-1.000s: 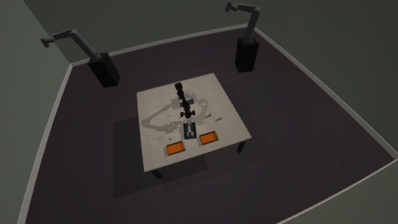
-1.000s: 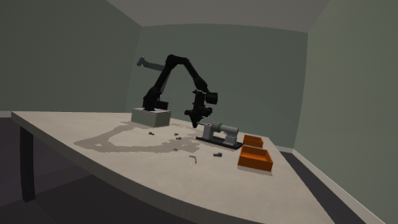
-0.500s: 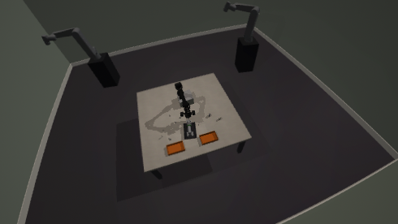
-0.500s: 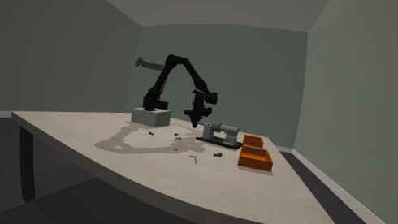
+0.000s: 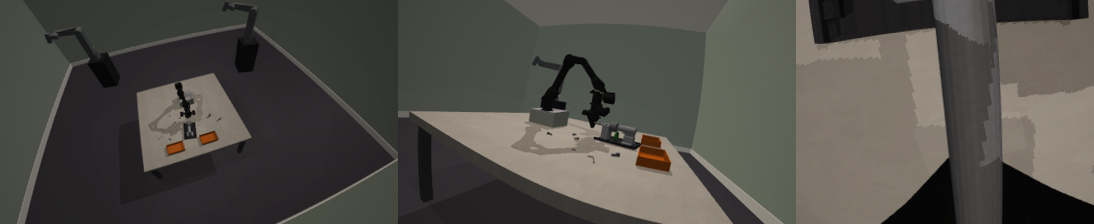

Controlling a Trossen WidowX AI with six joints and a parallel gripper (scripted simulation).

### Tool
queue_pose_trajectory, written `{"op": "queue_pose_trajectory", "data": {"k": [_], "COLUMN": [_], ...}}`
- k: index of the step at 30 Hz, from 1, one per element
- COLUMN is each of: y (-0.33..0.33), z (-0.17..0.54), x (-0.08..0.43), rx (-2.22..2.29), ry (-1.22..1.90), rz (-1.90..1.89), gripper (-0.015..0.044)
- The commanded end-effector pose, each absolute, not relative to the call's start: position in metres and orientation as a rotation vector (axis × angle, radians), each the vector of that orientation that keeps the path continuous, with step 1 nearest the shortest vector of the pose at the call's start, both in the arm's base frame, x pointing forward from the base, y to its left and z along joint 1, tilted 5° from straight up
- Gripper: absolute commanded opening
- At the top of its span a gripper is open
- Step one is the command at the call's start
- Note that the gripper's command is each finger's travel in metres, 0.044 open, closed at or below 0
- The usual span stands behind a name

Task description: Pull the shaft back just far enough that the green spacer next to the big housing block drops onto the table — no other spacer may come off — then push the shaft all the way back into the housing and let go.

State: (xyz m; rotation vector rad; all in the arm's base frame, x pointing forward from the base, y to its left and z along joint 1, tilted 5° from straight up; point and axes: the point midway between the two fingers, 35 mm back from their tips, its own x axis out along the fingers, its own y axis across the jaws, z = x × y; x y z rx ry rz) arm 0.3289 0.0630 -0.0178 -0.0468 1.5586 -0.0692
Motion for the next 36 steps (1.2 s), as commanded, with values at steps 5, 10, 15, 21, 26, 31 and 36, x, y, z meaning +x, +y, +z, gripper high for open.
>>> {"op": "queue_pose_trajectory", "data": {"k": [5, 10, 15, 21, 26, 31, 36], "y": [0.063, 0.063, 0.0629, 0.0628, 0.0628, 0.0627, 0.0627], "z": [-0.0178, -0.0178, -0.0177, -0.0175, -0.0172, -0.0171, -0.017], "x": [0.329, 0.3289, 0.3306, 0.3329, 0.3347, 0.3365, 0.3384], "rx": [-0.047, -0.046, -0.045, -0.045, -0.045, -0.045, -0.045], "ry": [1.559, 1.56, 1.561, 1.56, 1.56, 1.56, 1.56], "rz": [-0.069, -0.07, -0.072, -0.072, -0.072, -0.072, -0.072], "gripper": [0.0, 0.0, 0.0, 0.0, 0.0, 0.0, 0.0]}}
